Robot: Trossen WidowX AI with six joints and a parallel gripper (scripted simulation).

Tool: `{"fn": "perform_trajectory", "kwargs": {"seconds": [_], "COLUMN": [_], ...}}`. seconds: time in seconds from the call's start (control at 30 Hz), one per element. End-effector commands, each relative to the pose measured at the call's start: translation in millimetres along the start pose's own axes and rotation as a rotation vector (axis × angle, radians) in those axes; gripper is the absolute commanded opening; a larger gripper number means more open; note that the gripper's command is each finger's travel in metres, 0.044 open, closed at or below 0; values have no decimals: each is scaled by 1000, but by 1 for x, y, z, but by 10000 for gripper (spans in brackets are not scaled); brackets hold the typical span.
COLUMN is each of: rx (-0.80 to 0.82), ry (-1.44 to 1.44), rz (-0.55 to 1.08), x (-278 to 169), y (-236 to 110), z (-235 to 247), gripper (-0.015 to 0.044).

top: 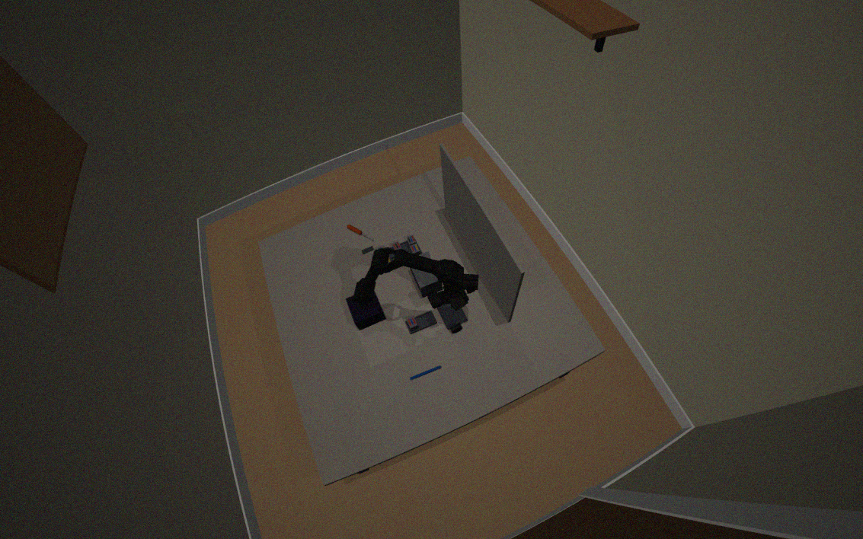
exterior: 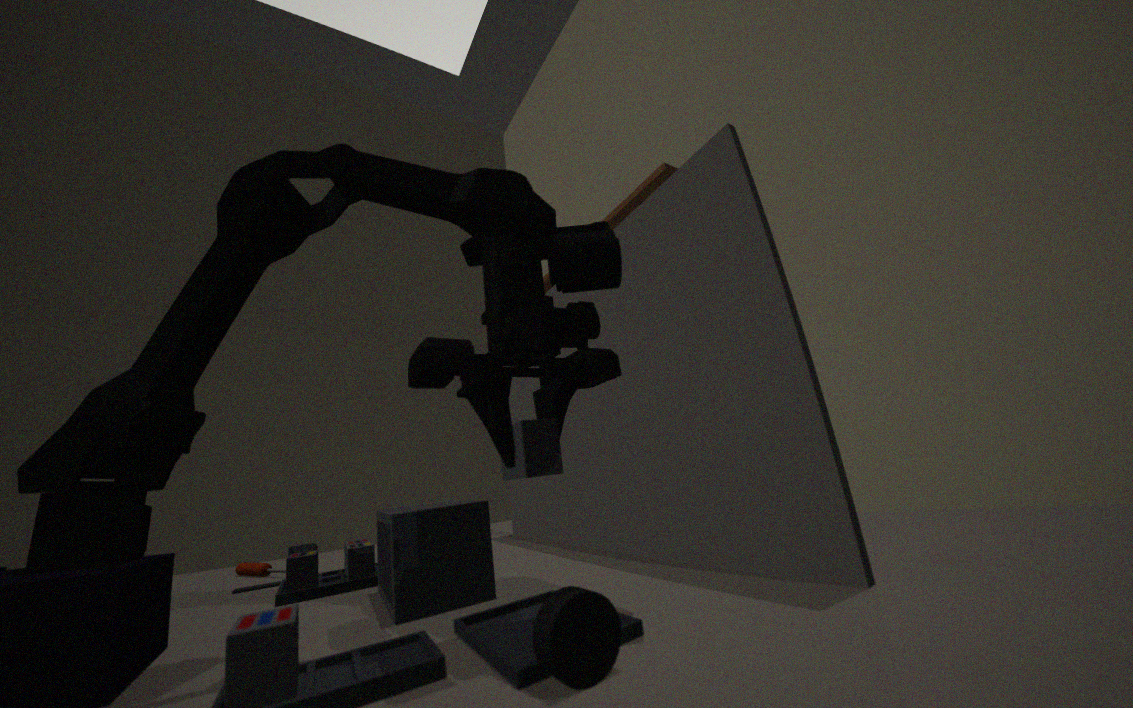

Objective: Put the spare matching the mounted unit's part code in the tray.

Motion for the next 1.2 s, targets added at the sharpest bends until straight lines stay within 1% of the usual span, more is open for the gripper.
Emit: {"fn": "perform_trajectory", "kwargs": {"seconds": [0.0,1.17], "rx": [3,3], "ry": [4,4], "rz": [-6,-6], "x": [0,1], "y": [3,40], "z": [1,2], "gripper": [0,0]}}
Point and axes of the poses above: the point midway between the two fingers, 35 mm back from their tips, its own y axis out along the fingers, its own z axis across the jaws, x = y × z, the point moved 8 cm from there along -y, back along the fingers, and after that the axes turned 13 degrees about y, right-handed, at the moved point
